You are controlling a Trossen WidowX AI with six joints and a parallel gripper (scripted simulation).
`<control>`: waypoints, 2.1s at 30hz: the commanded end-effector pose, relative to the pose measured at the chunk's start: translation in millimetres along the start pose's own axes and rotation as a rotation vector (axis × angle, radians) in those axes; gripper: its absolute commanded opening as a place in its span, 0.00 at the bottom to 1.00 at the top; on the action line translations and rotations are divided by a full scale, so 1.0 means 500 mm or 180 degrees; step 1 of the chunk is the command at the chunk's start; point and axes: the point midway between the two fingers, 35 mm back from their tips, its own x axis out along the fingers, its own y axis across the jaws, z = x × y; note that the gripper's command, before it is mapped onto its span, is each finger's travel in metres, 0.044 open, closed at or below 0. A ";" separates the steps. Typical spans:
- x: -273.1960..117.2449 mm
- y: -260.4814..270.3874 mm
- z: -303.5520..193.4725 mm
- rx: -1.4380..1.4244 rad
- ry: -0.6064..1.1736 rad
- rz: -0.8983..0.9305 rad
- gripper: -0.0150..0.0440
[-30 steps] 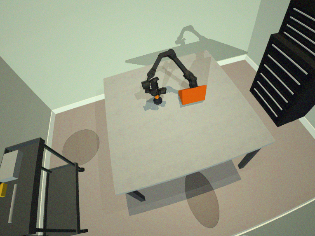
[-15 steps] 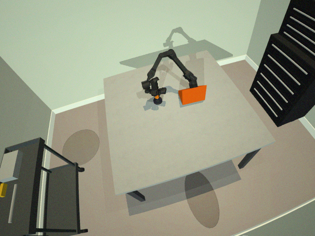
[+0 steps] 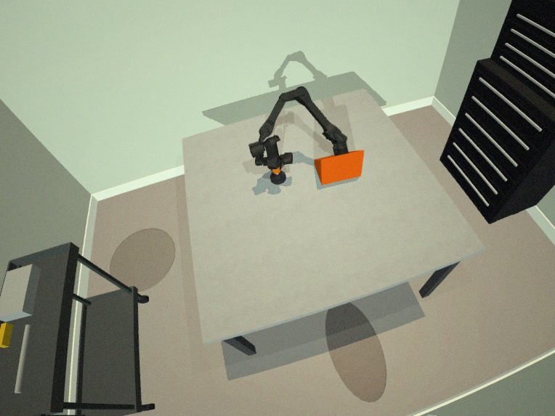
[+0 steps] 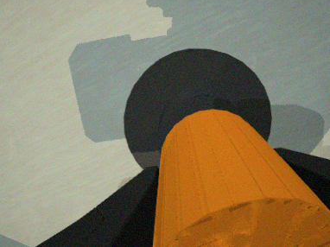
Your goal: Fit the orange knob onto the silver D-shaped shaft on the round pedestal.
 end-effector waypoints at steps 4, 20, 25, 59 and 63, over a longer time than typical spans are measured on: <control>0.001 0.001 0.001 -0.0255 0.0003 -0.0009 0.25; 0.007 0.001 0.000 -0.0255 0.0003 -0.0010 0.25; 0.000 0.001 0.000 -0.0255 0.0003 -0.0010 0.25; 0.004 0.000 -0.001 -0.0921 0.0004 -0.0009 0.25; -0.002 -0.001 -0.001 -0.0921 0.0004 -0.0009 0.25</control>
